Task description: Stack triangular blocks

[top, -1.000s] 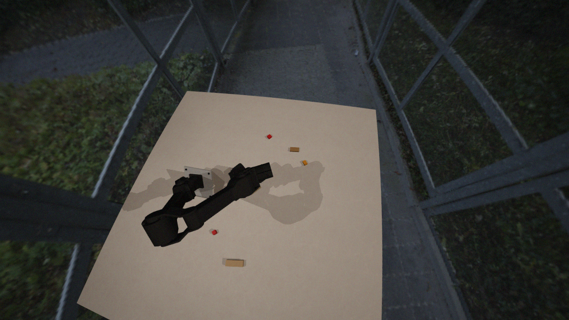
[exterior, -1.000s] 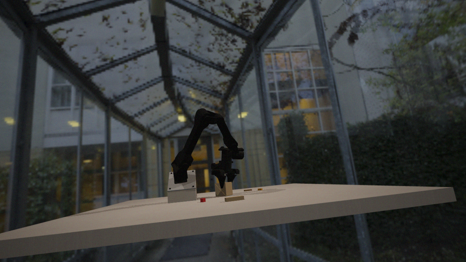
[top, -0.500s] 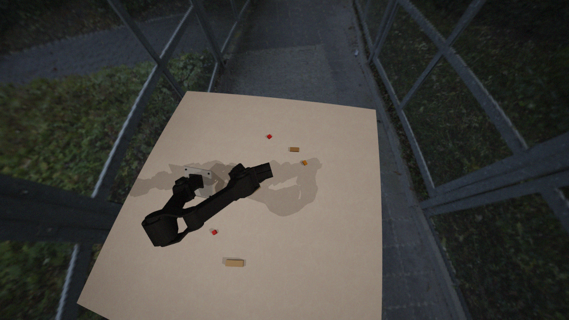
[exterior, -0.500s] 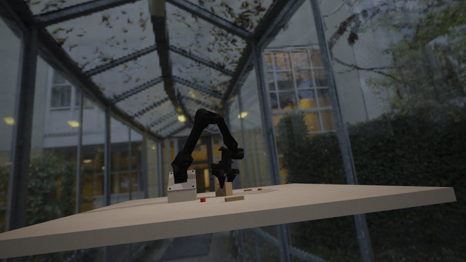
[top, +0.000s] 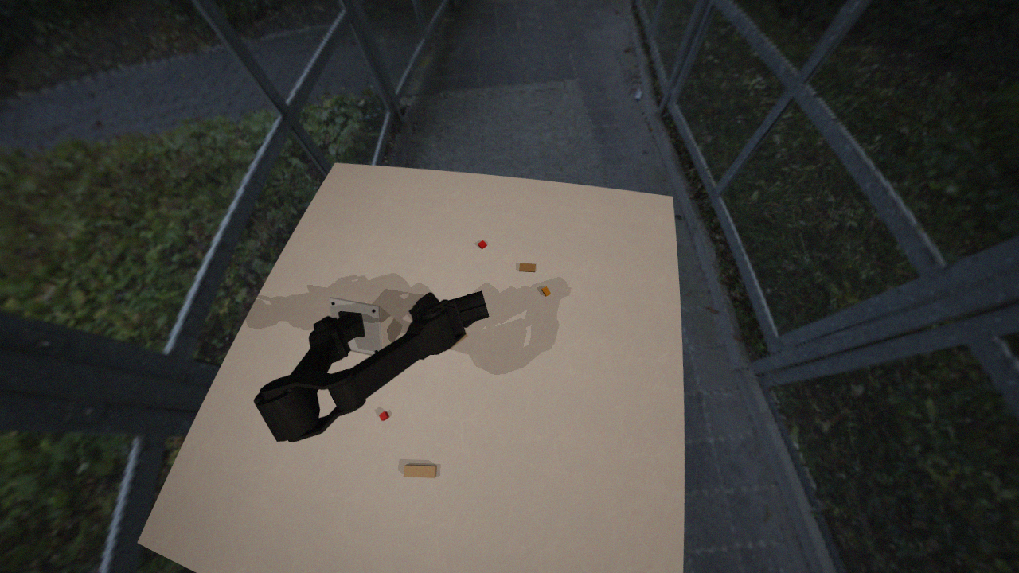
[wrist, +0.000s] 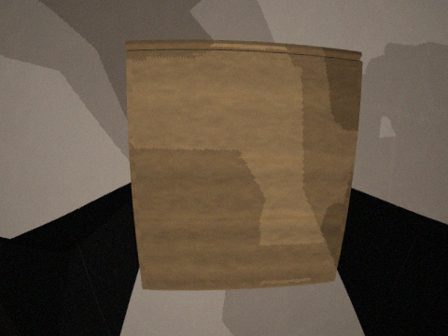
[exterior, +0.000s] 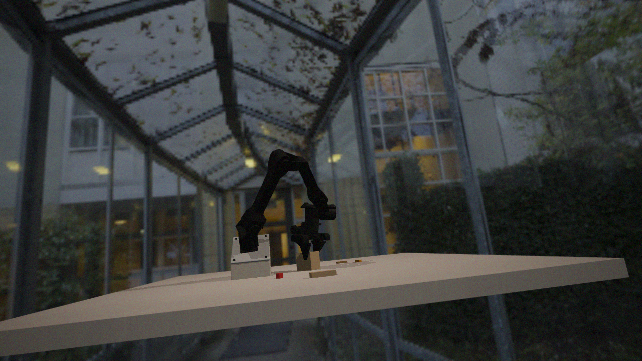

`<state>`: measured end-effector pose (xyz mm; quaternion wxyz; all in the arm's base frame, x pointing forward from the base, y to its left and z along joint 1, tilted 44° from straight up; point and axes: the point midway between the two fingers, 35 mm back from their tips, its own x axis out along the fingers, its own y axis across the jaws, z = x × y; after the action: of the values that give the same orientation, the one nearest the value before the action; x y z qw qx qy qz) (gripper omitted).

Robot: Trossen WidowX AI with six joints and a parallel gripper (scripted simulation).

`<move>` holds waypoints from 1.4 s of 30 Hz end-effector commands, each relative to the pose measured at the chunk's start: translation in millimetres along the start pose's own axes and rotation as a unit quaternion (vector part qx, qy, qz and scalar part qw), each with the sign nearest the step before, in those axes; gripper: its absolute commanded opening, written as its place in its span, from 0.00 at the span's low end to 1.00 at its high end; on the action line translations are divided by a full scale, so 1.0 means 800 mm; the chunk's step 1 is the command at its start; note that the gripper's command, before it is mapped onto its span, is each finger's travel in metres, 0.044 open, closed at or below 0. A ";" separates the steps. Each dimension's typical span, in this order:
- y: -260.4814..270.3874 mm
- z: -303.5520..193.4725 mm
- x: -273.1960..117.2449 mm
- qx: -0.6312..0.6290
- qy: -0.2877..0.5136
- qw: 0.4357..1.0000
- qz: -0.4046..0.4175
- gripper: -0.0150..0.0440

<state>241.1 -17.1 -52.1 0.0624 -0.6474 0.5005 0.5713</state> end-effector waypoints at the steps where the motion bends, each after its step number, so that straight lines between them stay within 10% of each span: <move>1: 0.000 0.000 0.000 0.000 0.000 1.000 0.000 0.25; 35: 0.001 0.000 0.001 -0.004 0.002 1.000 0.003 0.25; 42: 0.000 0.000 0.001 -0.001 0.000 1.000 0.002 0.57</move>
<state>240.8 -17.3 -52.5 0.0609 -0.6467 0.5011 0.5718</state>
